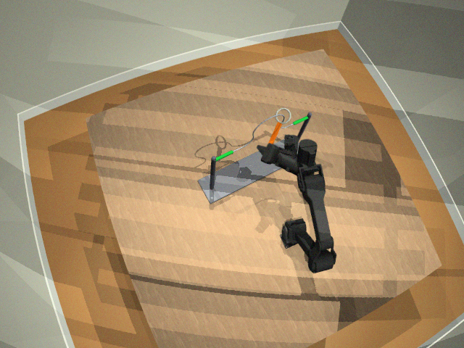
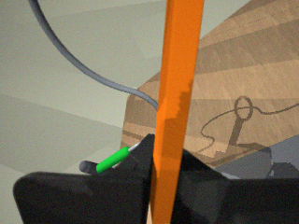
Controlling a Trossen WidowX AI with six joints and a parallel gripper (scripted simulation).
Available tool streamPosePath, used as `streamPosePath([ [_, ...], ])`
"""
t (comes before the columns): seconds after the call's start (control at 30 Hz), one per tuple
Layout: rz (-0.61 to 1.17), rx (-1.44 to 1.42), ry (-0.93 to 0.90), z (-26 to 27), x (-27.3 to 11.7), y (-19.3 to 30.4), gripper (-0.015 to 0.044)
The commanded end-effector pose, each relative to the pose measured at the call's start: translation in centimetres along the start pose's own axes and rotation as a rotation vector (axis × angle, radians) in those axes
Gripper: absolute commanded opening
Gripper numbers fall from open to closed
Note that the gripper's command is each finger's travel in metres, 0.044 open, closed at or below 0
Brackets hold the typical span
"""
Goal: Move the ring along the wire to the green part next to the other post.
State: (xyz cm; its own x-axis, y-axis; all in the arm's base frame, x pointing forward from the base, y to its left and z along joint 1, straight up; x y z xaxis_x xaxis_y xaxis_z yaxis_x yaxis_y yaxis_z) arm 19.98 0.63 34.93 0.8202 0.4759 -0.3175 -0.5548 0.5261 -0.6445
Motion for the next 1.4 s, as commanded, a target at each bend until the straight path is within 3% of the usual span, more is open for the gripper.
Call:
streamPosePath([
  [0.0,0.003,-0.063,0.039,-0.03,0.05,-0.05,-0.015],
  [1.37,0.025,-0.636,0.401,-0.76,0.13,0.17,-0.015],
])
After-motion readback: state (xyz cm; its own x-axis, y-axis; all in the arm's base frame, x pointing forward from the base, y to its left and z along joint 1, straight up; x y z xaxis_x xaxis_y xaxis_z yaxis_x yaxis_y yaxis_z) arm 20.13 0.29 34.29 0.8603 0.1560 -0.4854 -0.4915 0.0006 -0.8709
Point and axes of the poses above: the point midway between the two fingers, 35 mm back from their tips, its own x axis out along the fingers, its own z axis across the jaws, y = z × x, the point moved 8 cm from there along -x, back along the fingers, and after that the axes turned 10 degrees about -x, right-handed, at the moved point
